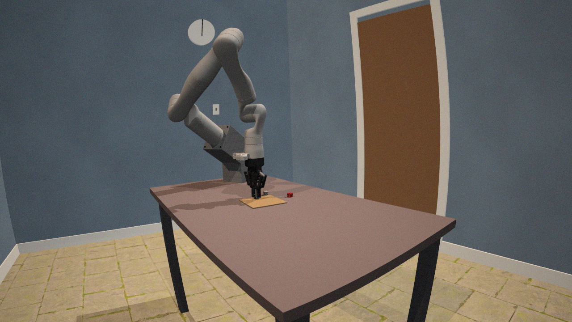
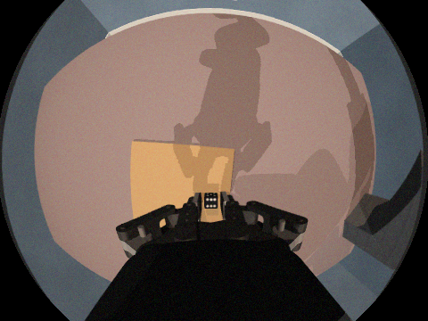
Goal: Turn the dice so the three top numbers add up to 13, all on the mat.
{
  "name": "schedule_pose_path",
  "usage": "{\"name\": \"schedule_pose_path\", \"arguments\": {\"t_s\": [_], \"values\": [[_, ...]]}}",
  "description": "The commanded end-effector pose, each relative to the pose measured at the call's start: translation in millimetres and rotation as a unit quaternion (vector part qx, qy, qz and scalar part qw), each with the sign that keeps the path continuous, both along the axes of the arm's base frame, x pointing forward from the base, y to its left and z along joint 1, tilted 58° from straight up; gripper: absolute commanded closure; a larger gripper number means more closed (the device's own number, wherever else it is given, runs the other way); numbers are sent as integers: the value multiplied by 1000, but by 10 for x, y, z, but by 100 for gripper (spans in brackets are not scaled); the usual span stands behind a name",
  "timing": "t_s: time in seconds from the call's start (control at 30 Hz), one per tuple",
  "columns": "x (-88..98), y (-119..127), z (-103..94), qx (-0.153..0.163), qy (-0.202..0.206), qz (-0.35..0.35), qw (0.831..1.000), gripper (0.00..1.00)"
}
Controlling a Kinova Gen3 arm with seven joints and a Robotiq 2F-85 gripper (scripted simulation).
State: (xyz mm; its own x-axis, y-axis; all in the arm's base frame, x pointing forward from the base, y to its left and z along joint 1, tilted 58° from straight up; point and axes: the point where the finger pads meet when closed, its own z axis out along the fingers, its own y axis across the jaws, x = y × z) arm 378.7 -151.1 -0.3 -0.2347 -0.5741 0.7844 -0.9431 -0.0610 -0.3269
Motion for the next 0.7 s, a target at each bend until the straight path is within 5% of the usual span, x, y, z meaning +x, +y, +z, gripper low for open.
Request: {"name": "schedule_pose_path", "arguments": {"t_s": [0.0, 0.67], "values": [[3, -16, 1, 0, -3, -1, 1000, 69], [-15, 46, 41, 0, -3, -1, 1000, 69]]}}
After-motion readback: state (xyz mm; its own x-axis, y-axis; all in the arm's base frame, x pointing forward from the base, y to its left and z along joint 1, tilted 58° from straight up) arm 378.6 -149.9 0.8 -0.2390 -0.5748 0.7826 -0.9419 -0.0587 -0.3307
